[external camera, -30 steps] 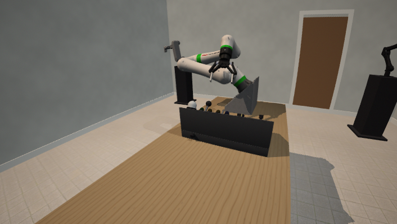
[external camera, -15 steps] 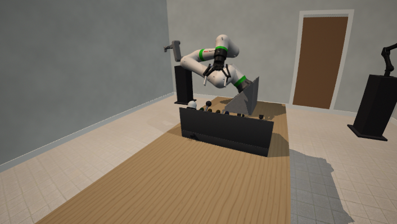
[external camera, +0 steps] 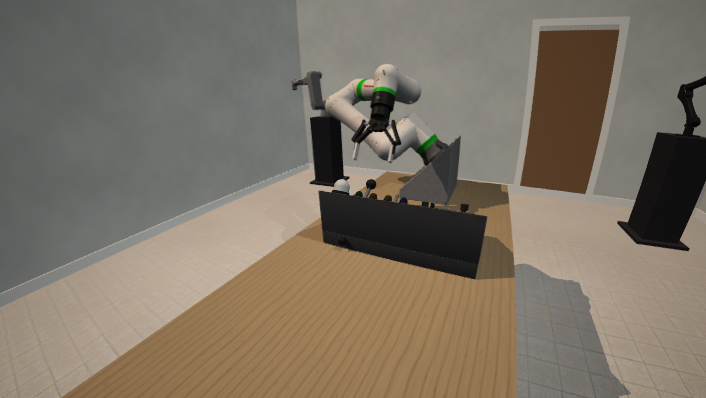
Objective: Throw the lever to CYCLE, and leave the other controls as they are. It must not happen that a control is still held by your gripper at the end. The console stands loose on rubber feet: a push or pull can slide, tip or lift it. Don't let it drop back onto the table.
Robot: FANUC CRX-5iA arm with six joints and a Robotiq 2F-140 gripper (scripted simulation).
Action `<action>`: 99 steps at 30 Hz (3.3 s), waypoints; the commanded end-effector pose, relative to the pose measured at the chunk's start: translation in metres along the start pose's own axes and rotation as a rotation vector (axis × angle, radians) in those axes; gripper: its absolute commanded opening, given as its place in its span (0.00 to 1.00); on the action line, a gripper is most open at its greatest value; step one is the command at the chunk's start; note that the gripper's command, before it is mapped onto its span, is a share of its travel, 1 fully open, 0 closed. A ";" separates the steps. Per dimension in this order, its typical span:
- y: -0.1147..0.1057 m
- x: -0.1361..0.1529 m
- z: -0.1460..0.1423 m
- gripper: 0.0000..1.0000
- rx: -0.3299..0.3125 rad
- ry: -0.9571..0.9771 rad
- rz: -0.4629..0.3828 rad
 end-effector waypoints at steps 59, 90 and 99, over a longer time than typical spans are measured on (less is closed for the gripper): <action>0.001 0.027 0.039 0.44 -0.277 0.001 -0.062; 0.006 0.028 0.037 0.44 -0.276 0.001 -0.064; 0.017 0.028 0.034 0.44 -0.276 0.001 -0.064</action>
Point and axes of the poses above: the point where the finger pads meet when closed, its own y axis out along the fingers, its own z axis across the jaws, x = y × z, the point moved 2 cm from there along -y, back along the fingers, and after that the axes turned 13 degrees about y, right-handed, at the moved point
